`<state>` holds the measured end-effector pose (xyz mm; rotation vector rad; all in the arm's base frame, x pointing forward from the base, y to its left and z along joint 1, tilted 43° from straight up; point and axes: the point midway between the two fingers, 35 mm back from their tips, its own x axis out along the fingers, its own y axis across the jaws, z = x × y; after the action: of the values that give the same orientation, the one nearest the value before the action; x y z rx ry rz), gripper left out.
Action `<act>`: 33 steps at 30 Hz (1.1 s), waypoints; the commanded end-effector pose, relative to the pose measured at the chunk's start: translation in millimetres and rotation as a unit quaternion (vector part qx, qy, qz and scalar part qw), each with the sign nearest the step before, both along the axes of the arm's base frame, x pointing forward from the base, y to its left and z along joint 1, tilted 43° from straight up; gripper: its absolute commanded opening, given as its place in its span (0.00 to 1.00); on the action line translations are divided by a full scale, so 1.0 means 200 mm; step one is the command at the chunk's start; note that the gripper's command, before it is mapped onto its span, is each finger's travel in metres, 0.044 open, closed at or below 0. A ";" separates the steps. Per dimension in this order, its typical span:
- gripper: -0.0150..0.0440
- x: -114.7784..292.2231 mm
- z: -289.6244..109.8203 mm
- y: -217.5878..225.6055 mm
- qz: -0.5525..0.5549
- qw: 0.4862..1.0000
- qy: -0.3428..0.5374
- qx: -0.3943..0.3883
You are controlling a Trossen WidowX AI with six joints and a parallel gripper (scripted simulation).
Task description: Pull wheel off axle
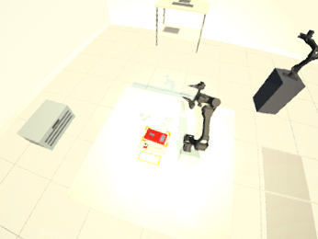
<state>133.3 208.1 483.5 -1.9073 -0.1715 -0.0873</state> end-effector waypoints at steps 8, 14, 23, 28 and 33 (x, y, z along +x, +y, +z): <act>0.76 -0.11 0.31 -0.35 0.077 0.972 -0.066 0.214; 0.76 -0.10 0.43 -0.67 0.130 0.913 -0.080 0.379; 0.76 0.12 0.45 -1.19 0.130 0.787 -0.081 0.598; 0.76 0.36 0.33 -1.47 0.094 0.688 -0.061 0.717; 0.76 0.63 0.11 -1.68 0.032 0.587 -0.029 0.808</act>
<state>219.8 -100.4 537.8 -0.1955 -0.2292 -0.1564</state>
